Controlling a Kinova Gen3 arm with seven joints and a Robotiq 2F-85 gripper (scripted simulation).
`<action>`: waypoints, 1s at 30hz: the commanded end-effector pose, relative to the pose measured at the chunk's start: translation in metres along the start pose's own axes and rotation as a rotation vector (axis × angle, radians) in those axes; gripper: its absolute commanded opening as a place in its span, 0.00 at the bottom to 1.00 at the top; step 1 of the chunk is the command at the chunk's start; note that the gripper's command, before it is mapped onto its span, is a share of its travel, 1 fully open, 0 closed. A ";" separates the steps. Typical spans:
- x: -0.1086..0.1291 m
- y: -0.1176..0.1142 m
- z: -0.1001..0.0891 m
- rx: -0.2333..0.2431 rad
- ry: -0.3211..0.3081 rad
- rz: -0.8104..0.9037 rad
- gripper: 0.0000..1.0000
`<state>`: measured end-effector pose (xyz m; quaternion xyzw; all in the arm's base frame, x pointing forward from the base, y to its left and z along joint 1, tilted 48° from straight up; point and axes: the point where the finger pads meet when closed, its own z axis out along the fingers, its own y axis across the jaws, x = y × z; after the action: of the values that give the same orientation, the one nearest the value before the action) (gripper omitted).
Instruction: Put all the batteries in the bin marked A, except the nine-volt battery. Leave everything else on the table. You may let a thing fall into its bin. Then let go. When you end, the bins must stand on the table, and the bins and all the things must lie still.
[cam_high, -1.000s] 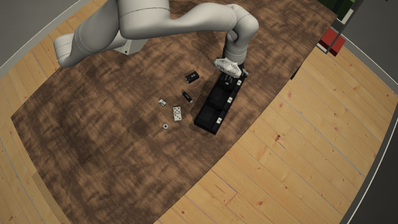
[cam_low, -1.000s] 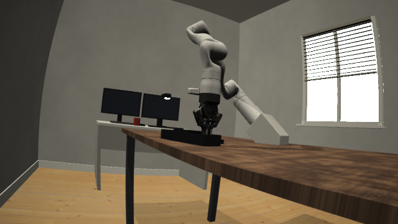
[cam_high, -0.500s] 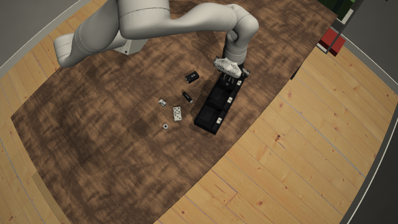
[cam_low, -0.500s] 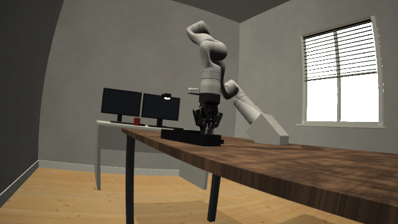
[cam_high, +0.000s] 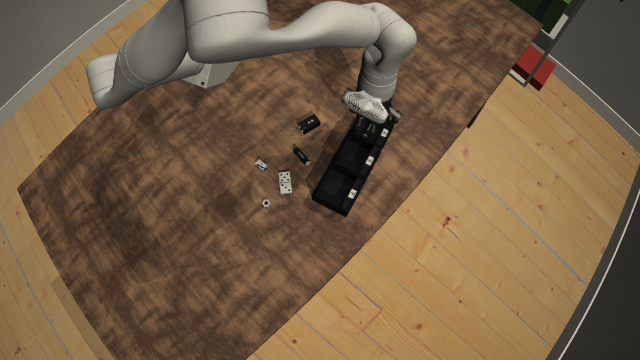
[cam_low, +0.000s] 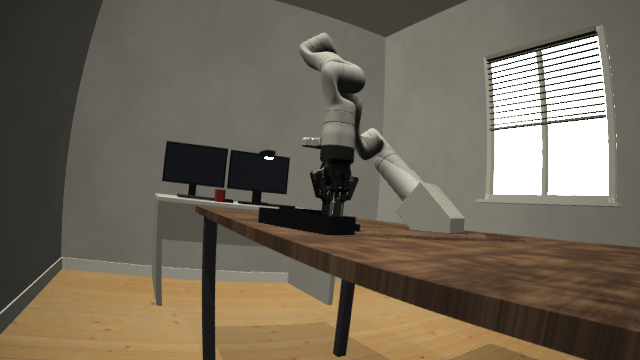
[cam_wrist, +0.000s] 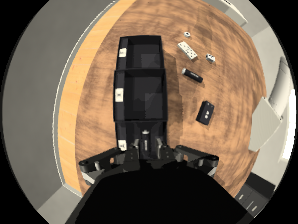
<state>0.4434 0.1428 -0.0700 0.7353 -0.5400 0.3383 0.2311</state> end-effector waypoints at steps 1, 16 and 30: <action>-0.002 -0.002 -0.009 0.005 -0.005 -0.007 0.29; -0.003 -0.001 -0.038 0.003 -0.006 -0.007 0.29; -0.001 -0.003 -0.043 0.009 -0.002 -0.010 0.29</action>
<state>0.4341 0.1701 -0.0442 0.7351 -0.5406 0.3382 0.2303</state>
